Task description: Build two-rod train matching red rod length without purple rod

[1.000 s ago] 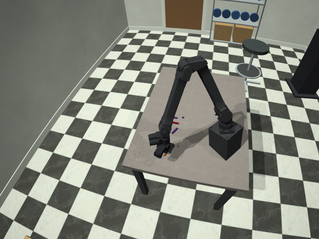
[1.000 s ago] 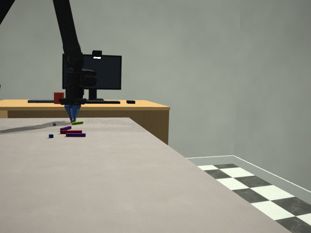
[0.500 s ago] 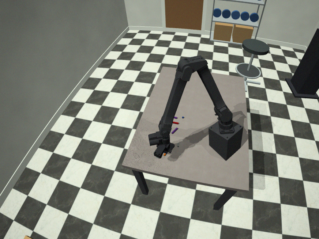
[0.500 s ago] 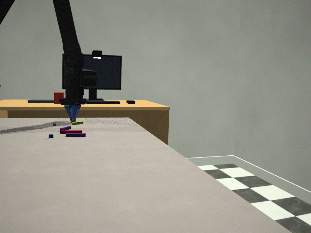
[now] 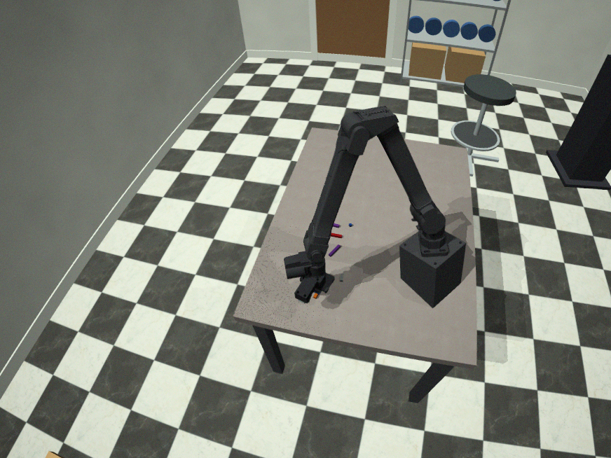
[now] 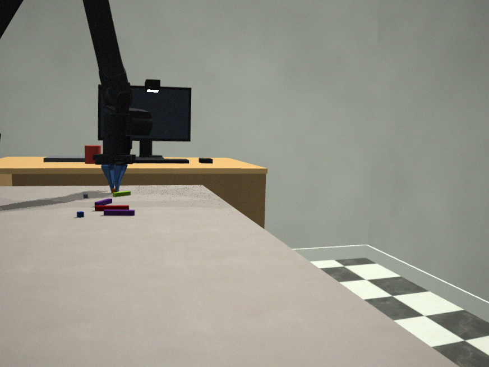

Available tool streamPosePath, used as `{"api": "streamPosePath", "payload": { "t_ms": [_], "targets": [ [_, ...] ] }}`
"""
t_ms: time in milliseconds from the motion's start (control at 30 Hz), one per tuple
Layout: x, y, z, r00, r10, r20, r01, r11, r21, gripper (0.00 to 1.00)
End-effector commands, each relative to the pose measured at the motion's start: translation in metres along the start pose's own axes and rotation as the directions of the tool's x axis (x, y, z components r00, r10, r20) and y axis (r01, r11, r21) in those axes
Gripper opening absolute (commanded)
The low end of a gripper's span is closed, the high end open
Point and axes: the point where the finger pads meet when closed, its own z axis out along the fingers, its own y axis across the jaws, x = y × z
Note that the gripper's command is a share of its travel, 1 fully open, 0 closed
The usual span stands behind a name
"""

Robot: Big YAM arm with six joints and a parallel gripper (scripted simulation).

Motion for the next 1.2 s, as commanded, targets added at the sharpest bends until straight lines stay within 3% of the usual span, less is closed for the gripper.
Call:
{"api": "streamPosePath", "payload": {
  "t_ms": [0, 133, 267, 400, 533, 567, 600, 667, 700, 833, 900, 967, 1067, 1167],
  "targets": [
    [-0.011, -0.009, -0.021, 1.0, 0.004, 0.027, -0.005, 1.0, 0.023, 0.04],
    [-0.007, -0.003, -0.03, 1.0, 0.0, 0.021, -0.001, 1.0, 0.016, 0.04],
    [-0.007, -0.003, -0.058, 1.0, 0.001, 0.021, -0.001, 1.0, 0.018, 0.04],
    [-0.019, -0.019, -0.096, 0.999, 0.009, 0.045, -0.011, 0.999, 0.046, 0.04],
    [-0.019, -0.019, -0.116, 0.999, 0.01, 0.047, -0.012, 0.999, 0.047, 0.04],
    [-0.019, -0.019, -0.118, 0.999, 0.01, 0.048, -0.012, 0.999, 0.047, 0.04],
    [-0.017, -0.013, -0.106, 1.0, 0.002, 0.023, -0.003, 1.0, 0.022, 0.04],
    [-0.017, -0.013, -0.106, 1.0, 0.002, 0.023, -0.003, 1.0, 0.022, 0.04],
    [0.002, 0.001, -0.096, 1.0, 0.009, -0.008, -0.01, 1.0, -0.01, 0.04],
    [0.0, -0.001, -0.096, 1.0, 0.013, 0.0, -0.013, 1.0, -0.001, 0.04],
    [-0.009, -0.016, -0.11, 0.999, 0.023, 0.033, -0.024, 0.999, 0.032, 0.04],
    [-0.005, -0.014, -0.109, 0.999, 0.023, 0.029, -0.024, 0.999, 0.029, 0.04],
    [0.019, -0.01, -0.108, 0.998, -0.047, 0.031, 0.047, 0.998, 0.03, 0.04],
    [0.069, -0.001, -0.107, 0.982, -0.188, 0.022, 0.187, 0.982, 0.033, 0.04]
  ]
}}
